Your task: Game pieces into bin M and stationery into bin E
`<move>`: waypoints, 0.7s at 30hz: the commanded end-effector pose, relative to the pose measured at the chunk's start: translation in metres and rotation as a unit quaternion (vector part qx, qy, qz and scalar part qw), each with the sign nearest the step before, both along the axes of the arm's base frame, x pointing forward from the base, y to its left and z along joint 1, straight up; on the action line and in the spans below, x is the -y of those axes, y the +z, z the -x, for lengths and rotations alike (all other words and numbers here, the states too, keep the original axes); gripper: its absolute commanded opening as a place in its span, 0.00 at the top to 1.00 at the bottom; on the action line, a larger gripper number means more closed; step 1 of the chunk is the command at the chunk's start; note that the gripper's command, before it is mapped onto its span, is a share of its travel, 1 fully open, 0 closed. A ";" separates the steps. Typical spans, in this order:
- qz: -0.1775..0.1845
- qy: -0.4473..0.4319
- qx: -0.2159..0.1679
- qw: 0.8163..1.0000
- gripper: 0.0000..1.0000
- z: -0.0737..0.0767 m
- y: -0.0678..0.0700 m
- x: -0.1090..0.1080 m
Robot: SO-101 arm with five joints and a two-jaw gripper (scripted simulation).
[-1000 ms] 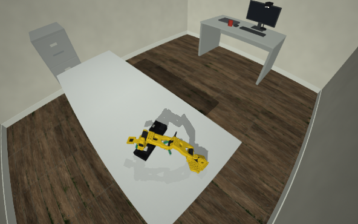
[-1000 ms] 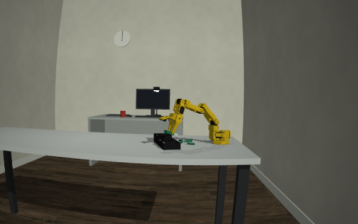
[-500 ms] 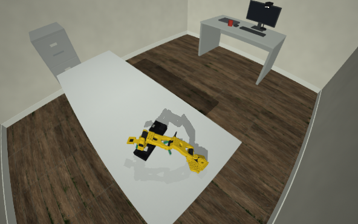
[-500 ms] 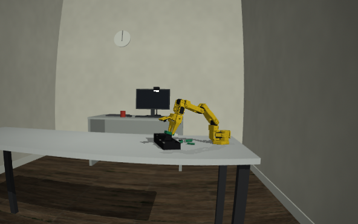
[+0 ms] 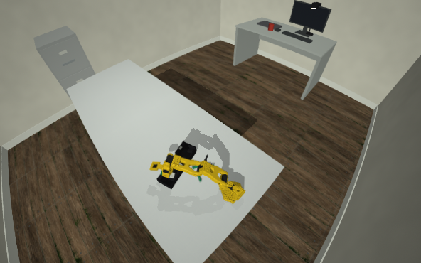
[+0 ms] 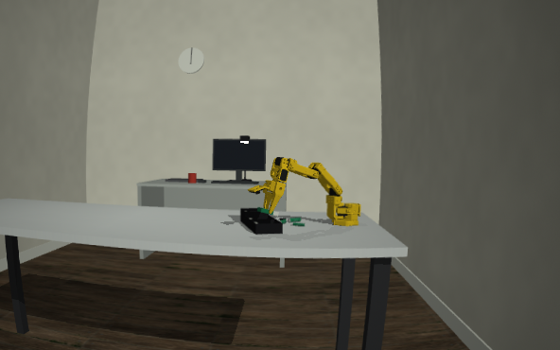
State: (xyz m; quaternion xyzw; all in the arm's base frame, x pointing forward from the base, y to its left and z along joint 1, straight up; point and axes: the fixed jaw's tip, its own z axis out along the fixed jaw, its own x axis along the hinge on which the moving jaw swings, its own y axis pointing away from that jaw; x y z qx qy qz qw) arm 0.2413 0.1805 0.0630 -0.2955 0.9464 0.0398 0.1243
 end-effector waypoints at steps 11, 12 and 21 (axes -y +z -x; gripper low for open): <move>-0.014 -0.001 0.016 1.000 1.00 -0.001 0.007 -0.005; -0.014 -0.001 0.016 1.000 1.00 -0.001 0.007 -0.005; -0.014 -0.001 0.016 1.000 1.00 -0.002 0.002 -0.005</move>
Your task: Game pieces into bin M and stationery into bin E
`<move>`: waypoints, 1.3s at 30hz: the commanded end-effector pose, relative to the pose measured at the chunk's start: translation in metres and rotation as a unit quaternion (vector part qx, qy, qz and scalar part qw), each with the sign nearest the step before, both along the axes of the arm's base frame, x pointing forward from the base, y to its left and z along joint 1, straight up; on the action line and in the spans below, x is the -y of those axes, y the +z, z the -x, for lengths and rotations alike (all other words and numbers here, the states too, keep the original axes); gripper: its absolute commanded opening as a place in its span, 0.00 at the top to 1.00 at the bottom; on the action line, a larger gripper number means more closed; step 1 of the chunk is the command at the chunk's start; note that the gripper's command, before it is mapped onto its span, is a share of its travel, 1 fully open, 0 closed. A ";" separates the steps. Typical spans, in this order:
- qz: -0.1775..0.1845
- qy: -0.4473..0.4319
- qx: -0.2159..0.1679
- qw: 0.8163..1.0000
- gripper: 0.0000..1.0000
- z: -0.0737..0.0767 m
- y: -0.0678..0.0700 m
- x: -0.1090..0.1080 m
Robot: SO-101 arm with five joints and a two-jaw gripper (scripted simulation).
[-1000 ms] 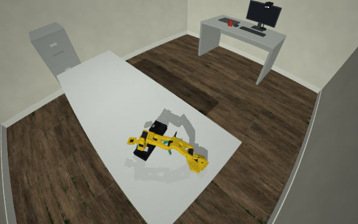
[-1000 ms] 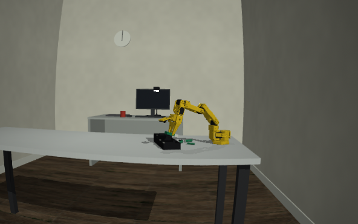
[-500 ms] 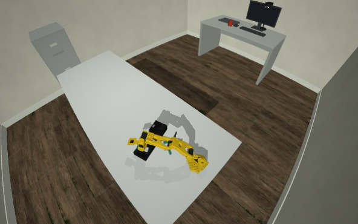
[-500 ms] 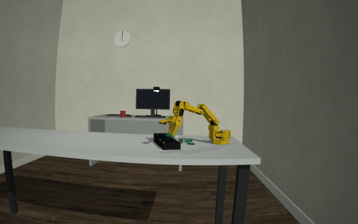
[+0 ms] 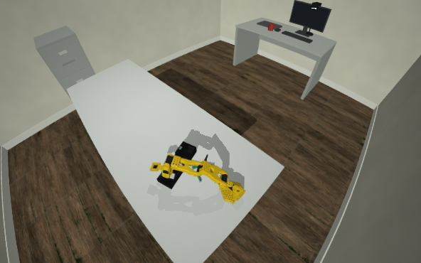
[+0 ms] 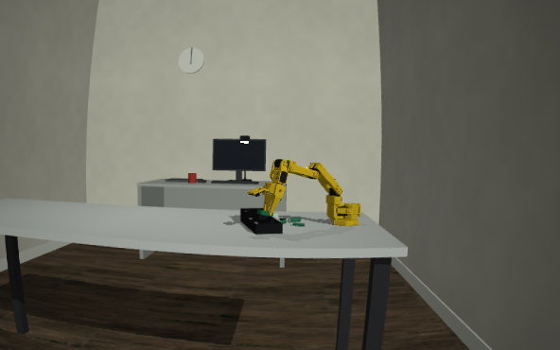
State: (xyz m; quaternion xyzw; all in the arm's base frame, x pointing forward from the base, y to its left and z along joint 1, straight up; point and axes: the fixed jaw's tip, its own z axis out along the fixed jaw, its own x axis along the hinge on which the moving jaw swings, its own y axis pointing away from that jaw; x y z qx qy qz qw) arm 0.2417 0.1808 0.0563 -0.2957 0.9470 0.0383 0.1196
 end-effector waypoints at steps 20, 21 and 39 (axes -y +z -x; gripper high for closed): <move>-0.017 -0.001 0.020 1.000 1.00 -0.003 -0.004 -0.006; -0.017 -0.001 0.020 1.000 1.00 -0.003 -0.004 -0.006; -0.030 -0.001 0.038 0.999 1.00 -0.003 0.006 -0.006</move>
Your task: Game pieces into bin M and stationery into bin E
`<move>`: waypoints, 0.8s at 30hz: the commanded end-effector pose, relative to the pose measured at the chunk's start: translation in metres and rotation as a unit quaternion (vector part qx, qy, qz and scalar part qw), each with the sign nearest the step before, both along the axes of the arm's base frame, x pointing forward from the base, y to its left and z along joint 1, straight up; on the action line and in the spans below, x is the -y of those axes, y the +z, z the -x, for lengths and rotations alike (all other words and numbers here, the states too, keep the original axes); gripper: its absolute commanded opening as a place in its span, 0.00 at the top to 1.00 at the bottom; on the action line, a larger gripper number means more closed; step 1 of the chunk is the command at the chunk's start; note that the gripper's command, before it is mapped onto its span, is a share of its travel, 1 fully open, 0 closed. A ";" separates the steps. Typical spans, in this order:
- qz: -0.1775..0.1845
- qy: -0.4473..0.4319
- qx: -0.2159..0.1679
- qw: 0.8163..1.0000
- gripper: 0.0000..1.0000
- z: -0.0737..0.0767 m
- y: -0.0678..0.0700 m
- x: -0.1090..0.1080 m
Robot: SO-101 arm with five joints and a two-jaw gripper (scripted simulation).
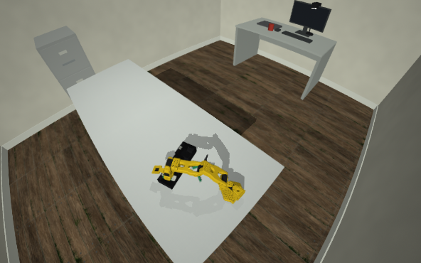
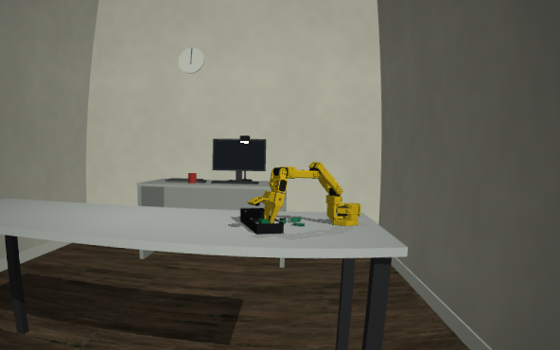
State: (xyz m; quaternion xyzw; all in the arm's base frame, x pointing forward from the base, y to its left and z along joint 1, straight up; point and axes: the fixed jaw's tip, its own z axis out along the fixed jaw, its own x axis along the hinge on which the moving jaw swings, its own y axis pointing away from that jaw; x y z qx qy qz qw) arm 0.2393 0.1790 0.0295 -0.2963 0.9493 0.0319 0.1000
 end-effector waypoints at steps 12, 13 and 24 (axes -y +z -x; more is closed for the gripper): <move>-0.042 -0.001 0.055 0.998 1.00 -0.006 0.033 -0.008; -0.042 -0.001 0.055 0.998 1.00 -0.006 0.033 -0.008; -0.042 -0.001 0.055 0.998 1.00 -0.006 0.029 -0.008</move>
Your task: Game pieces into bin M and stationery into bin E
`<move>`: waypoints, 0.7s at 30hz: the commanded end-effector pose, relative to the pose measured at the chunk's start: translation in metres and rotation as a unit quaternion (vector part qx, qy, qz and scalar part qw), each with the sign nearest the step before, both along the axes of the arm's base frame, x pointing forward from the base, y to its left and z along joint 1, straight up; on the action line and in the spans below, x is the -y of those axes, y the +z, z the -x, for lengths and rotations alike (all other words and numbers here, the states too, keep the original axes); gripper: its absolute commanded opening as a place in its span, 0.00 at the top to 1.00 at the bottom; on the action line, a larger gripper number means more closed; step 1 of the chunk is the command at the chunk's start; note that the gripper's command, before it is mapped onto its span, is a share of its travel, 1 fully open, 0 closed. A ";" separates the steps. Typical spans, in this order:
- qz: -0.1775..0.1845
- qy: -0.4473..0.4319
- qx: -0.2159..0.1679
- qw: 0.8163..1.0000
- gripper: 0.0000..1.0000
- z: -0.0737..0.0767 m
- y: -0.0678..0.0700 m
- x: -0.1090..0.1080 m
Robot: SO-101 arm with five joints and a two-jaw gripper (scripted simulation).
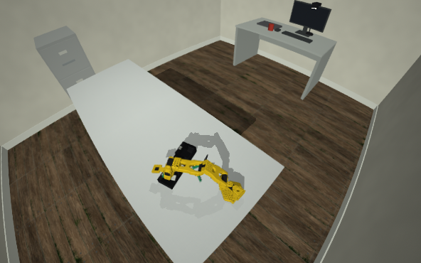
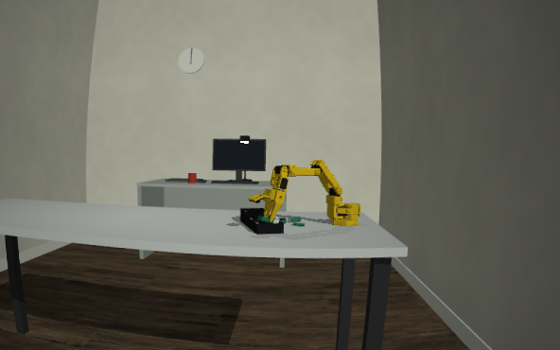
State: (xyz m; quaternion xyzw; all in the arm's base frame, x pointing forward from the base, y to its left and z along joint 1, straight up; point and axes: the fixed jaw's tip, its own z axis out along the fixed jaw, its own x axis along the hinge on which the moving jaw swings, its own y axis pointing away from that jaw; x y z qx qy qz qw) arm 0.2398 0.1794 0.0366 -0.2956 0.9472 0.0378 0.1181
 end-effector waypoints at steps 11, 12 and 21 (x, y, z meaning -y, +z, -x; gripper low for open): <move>-0.031 -0.001 0.039 0.999 1.00 -0.006 0.020 -0.008; -0.031 -0.001 0.039 0.999 1.00 -0.006 0.019 -0.008; -0.031 -0.001 0.039 0.999 1.00 -0.006 0.015 -0.008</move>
